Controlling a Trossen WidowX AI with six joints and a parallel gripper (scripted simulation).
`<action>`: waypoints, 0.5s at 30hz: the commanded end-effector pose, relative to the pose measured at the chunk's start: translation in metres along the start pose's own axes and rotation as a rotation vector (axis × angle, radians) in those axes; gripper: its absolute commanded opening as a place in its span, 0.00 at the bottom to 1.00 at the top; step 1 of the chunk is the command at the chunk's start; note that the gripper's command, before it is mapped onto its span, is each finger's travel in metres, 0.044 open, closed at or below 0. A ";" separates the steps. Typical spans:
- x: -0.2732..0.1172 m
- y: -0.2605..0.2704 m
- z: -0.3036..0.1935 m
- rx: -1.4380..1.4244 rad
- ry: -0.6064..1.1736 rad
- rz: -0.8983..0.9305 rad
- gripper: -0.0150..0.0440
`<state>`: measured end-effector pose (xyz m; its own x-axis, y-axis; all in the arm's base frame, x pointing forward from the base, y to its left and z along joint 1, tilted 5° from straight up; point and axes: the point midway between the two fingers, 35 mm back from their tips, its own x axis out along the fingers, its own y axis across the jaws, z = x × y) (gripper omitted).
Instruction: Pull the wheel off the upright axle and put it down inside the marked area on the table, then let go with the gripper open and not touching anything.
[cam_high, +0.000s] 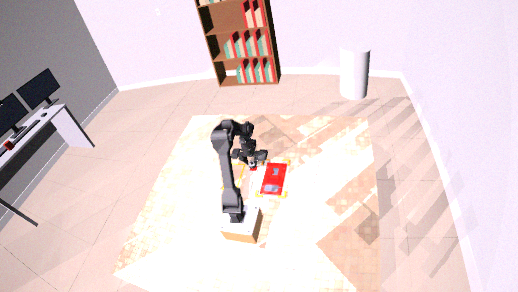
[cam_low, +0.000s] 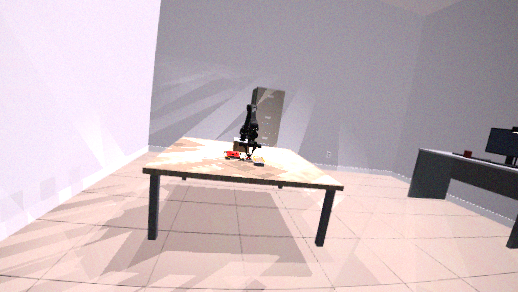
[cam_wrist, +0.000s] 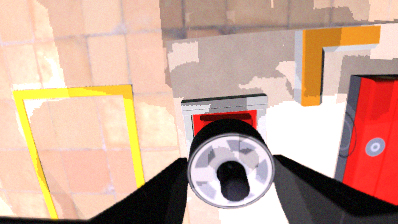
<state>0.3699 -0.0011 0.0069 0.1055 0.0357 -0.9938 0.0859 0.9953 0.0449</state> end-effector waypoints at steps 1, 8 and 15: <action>-0.002 0.000 0.000 0.000 0.000 0.000 0.25; -0.004 0.000 0.000 0.000 -0.001 -0.001 0.25; -0.006 0.000 0.001 0.001 -0.001 -0.001 0.25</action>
<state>0.3701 -0.0011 0.0106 0.1080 0.0357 -0.9935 0.0858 0.9953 0.0450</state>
